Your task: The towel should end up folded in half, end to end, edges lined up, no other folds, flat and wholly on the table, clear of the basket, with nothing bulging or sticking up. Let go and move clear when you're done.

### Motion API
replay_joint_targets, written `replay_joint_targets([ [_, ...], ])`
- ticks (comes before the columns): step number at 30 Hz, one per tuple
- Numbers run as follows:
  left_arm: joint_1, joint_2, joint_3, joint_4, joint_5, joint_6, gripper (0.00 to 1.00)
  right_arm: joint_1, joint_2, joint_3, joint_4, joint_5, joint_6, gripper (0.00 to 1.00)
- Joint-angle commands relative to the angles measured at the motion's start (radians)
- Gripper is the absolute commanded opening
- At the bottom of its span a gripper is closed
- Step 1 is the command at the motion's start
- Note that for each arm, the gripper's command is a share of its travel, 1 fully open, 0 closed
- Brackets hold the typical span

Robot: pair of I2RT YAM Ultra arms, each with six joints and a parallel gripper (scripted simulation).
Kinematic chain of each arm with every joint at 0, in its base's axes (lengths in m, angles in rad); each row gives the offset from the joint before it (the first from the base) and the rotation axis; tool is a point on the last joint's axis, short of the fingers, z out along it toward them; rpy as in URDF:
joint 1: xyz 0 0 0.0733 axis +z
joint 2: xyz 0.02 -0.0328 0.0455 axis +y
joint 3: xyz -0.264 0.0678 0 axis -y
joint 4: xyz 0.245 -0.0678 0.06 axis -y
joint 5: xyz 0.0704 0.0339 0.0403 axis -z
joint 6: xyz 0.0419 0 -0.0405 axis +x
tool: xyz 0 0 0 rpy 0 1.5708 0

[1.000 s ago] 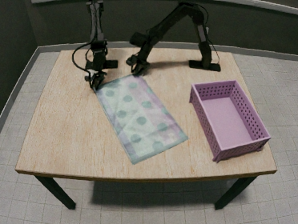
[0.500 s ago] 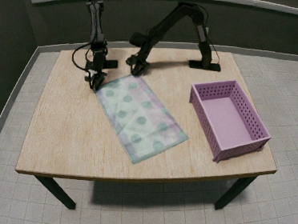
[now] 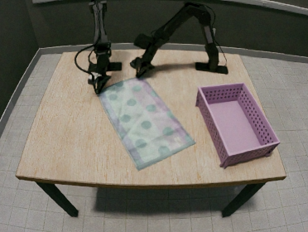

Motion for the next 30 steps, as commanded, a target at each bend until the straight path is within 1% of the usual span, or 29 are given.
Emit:
replay_joint_targets([
  [1,0.014,-0.024,-0.031,0.01,0.014,0.015,0.11,0.022,0.028,0.01,-0.024,0.027,0.027,0.15],
  [2,0.01,-0.024,-0.031,0.007,0.014,0.015,0.11,0.022,0.029,0.01,-0.023,0.028,0.028,0.15],
  [3,0.02,-0.032,-0.037,0.01,0.017,0.021,0.02,0.042,0.032,-0.015,0.001,0.041,0.042,0.05],
  [6,0.018,-0.032,-0.037,-0.008,0.018,0.021,0.02,0.044,0.035,-0.014,-0.009,0.042,0.044,0.05],
  [7,0.026,-0.039,-0.051,0.033,0.025,0.023,0.01,0.062,0.05,0.027,-0.002,0.048,0.062,0.0],
  [12,0.026,-0.039,-0.051,0.01,0.026,0.023,0.01,0.061,0.05,0.006,-0.005,0.032,0.062,0.0],
  [13,0.022,-0.039,-0.051,0.01,0.019,0.02,0.0,0.08,0.061,0.032,-0.005,0.065,0.08,0.0],
  [16,0.021,-0.039,-0.051,0.01,0.018,0.02,0.0,0.079,0.062,0.012,-0.007,0.049,0.081,0.0],
  [17,-0.002,-0.041,-0.044,-0.001,0.004,0.003,0.0,0.074,0.009,-0.01,-0.02,0.047,0.071,0.0],
  [20,-0.002,-0.041,-0.043,-0.002,0.017,0.002,0.0,0.074,0.006,-0.009,-0.023,0.047,0.072,0.0],
  [21,0.034,-0.05,-0.054,0.005,0.031,0.027,0.0,0.093,0.073,0.046,-0.013,0.056,0.091,0.0],
  [24,0.035,-0.05,-0.054,0.005,0.031,0.028,0.0,0.093,0.075,0.047,-0.013,0.055,0.092,0.0],
  [25,0.061,-0.093,-0.077,0.034,0.067,0.047,0.0,0.111,0.102,0.079,-0.035,0.039,0.091,0.0],
  [29,0.063,-0.095,-0.079,0.022,0.07,0.049,0.0,0.111,0.104,0.081,-0.036,0.039,0.092,0.0],
  [30,0.053,-0.099,-0.065,0.03,0.072,0.052,0.0,0.11,0.072,0.082,-0.033,0.038,0.092,0.0],
])
